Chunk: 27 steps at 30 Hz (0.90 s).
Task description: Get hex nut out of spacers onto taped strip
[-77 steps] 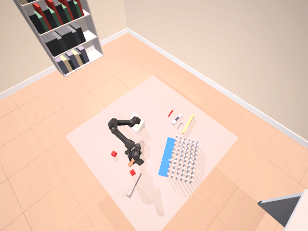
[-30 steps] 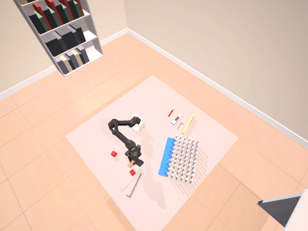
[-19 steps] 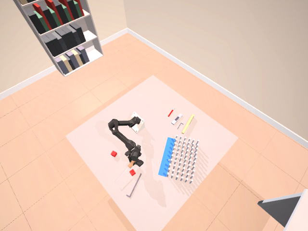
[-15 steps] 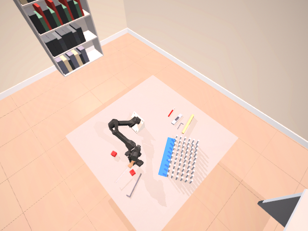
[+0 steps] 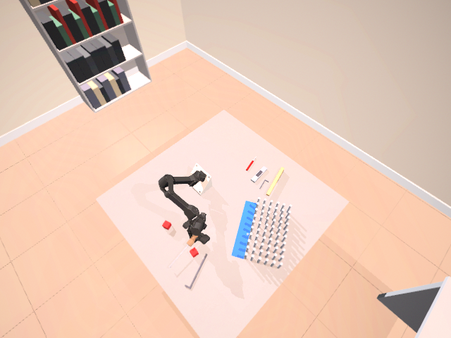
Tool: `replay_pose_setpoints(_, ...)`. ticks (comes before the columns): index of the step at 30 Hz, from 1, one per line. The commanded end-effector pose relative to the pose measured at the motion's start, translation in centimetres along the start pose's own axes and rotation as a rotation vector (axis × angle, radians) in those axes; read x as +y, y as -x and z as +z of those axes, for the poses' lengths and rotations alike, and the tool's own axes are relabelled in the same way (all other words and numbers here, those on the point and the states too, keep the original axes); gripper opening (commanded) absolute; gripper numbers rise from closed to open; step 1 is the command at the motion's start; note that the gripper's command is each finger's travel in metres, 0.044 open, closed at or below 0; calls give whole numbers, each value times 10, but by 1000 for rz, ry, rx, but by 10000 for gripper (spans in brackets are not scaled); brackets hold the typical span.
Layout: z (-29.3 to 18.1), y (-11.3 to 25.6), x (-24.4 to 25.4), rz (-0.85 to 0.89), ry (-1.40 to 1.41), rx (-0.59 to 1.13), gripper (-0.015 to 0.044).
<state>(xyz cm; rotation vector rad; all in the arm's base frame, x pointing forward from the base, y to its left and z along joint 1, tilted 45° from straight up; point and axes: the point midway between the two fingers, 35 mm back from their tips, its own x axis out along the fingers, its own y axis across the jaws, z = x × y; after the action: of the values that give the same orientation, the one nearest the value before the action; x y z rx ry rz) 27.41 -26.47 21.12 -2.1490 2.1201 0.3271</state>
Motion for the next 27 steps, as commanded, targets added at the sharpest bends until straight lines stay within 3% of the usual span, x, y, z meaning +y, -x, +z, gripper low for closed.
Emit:
replay_pose_setpoints(1, 3, -1, 0, -7, 6, 0, 0)
replay_pose_setpoints(27, 8, -13, 5, -9, 9, 16, 0)
